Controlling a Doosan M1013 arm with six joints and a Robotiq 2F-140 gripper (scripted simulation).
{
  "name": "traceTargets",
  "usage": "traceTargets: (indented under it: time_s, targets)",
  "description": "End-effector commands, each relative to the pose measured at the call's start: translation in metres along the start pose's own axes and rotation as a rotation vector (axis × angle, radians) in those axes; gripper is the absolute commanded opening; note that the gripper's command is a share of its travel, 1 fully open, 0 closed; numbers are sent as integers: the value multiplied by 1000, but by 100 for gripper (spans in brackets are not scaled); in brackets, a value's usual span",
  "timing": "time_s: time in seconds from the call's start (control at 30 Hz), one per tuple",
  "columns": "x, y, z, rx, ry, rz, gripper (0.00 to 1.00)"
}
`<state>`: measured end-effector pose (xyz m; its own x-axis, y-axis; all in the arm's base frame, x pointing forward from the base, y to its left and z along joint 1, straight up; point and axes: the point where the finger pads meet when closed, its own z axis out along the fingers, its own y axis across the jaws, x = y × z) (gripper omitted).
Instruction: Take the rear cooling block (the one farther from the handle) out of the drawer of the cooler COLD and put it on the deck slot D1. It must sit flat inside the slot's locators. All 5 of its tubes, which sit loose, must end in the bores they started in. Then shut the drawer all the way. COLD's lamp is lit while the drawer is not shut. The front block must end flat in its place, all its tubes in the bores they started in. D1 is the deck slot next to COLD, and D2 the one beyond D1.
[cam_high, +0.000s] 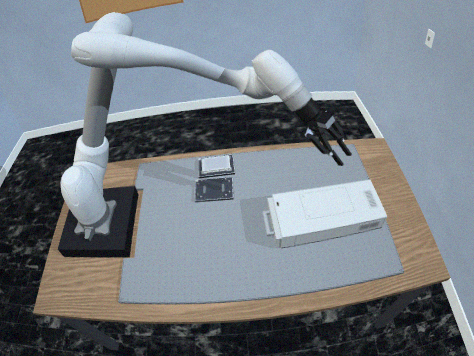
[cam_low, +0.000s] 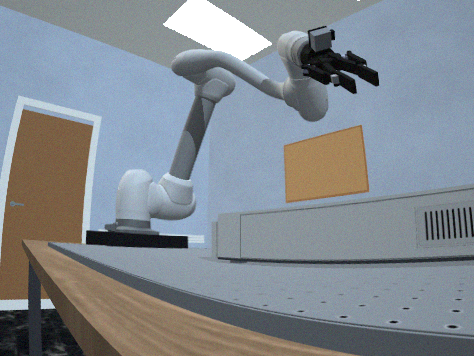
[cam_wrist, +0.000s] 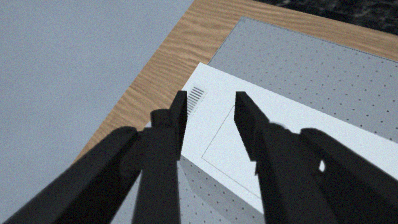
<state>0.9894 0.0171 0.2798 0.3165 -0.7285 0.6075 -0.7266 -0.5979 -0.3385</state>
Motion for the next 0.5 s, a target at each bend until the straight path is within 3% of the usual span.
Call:
traceTargets:
  time_s: [0.0,0.47]
  targets:
    - [-1,13,-6,-7,-6,-11,35]
    - [-8,57,-25,-65,-58,-116,35]
